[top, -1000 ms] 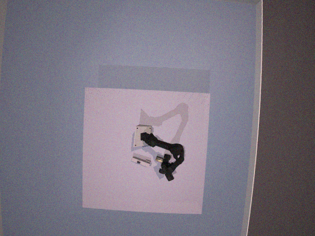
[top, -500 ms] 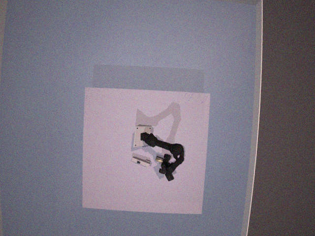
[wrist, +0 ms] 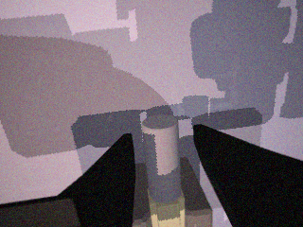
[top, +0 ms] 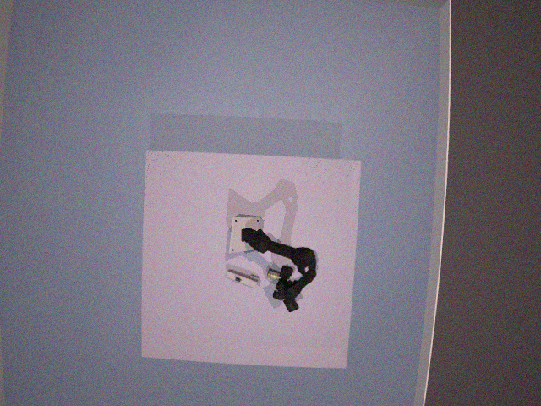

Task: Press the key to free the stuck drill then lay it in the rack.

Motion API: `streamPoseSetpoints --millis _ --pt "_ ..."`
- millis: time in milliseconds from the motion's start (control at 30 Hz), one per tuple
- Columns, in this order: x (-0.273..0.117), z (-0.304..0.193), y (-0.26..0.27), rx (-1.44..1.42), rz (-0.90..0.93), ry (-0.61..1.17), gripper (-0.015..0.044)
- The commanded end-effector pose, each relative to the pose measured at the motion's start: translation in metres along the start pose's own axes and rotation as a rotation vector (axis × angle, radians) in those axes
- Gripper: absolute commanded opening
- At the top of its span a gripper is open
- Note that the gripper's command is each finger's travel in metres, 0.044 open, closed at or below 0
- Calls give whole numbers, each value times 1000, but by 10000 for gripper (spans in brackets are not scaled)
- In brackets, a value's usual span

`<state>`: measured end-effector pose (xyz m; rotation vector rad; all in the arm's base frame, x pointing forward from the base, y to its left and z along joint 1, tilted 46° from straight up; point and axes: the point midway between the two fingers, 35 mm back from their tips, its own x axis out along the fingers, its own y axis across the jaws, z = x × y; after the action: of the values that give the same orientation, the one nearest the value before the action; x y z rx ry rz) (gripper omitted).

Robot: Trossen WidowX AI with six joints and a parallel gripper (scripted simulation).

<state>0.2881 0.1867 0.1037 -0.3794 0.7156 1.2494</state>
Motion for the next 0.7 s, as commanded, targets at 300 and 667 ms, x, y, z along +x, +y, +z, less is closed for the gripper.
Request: streamPoseSetpoints --millis 300,667 --pt "-3 0 3 4 15 9 440" --pt "-52 -3 2 11 17 26 440"
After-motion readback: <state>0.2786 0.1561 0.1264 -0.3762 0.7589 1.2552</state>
